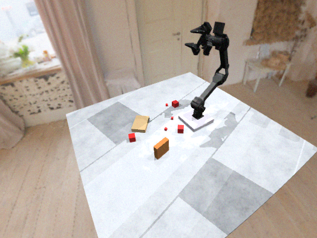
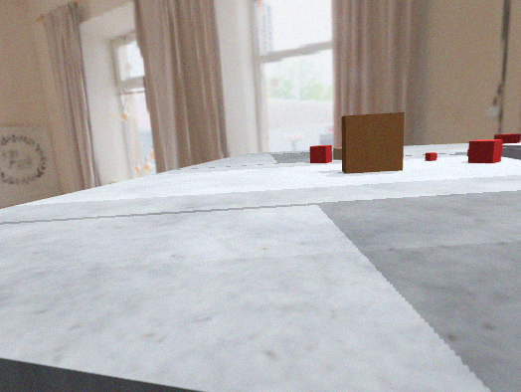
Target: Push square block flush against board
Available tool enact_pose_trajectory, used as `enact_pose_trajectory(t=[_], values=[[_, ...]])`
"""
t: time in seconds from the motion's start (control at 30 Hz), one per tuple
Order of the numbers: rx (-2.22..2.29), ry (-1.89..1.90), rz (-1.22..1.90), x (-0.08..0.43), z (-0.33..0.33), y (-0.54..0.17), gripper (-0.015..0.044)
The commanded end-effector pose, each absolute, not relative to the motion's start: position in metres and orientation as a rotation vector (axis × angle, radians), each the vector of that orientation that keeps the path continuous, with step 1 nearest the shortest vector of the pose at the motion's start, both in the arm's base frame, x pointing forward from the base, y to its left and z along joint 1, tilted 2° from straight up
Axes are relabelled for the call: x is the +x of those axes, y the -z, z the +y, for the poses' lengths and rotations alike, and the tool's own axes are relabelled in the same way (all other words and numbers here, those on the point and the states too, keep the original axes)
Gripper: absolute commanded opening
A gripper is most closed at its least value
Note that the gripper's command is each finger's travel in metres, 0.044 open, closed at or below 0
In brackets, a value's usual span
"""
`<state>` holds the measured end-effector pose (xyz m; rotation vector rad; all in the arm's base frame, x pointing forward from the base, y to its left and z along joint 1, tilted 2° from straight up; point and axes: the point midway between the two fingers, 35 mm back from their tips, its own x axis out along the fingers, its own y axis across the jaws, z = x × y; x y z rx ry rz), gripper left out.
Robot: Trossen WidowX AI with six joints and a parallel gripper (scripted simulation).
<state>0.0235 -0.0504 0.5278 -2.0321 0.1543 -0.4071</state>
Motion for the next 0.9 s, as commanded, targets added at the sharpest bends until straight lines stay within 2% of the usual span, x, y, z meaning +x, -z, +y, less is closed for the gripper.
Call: enact_pose_trajectory(t=[0.0, 0.17, 0.47, 0.87], values=[[-2.032, 0.407, 0.154, 0.023, -0.05, -0.528, 0.0374], [-2.026, 0.36, 0.154, 0.037, -0.048, -0.526, 0.0243], [-1.968, 0.059, 0.188, 0.123, -0.027, -0.507, 0.0006], [-1.886, -0.341, 0.257, 0.239, 0.018, -0.452, 0.0]])
